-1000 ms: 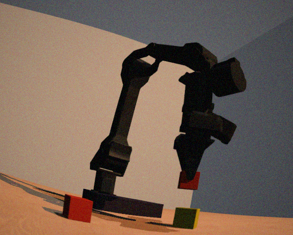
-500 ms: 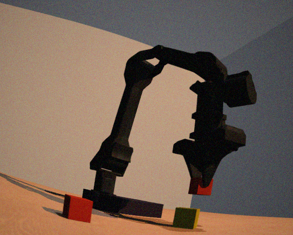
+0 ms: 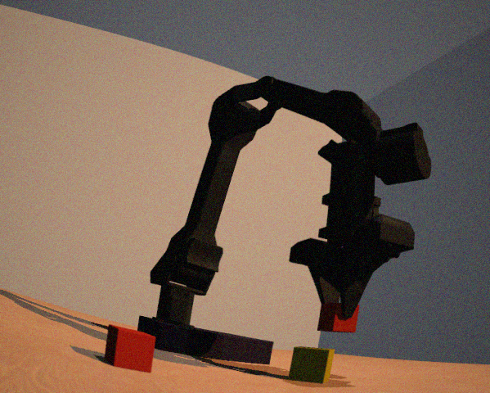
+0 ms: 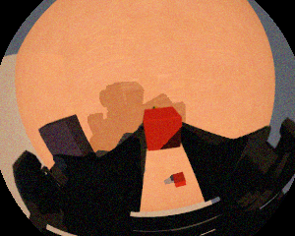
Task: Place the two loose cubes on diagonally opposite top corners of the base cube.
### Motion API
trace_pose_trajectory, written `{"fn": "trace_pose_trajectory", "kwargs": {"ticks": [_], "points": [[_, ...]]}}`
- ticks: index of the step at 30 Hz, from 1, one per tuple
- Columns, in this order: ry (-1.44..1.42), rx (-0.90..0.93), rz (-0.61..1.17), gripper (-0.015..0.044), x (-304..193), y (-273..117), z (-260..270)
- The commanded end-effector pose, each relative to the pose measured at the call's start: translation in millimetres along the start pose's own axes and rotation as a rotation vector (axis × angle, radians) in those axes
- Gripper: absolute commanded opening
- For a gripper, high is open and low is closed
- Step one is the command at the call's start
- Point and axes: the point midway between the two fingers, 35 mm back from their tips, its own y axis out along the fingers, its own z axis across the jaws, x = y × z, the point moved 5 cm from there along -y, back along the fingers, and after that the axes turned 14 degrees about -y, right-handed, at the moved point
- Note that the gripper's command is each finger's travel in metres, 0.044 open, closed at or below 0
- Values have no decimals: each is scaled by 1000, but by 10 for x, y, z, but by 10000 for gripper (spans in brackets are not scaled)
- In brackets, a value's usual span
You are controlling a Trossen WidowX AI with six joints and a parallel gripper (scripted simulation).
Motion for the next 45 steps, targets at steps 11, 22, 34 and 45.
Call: {"fn": "trace_pose_trajectory", "kwargs": {"ticks": [11, 22, 34, 45], "points": [[-10, 5, 2, 105, -6, 178, 15], [-4, 5, 2, 105, -6, 192, 15], [-4, 5, 2, 157, -6, 192, 15], [-5, 7, 1, 205, -4, 102, 17]]}}
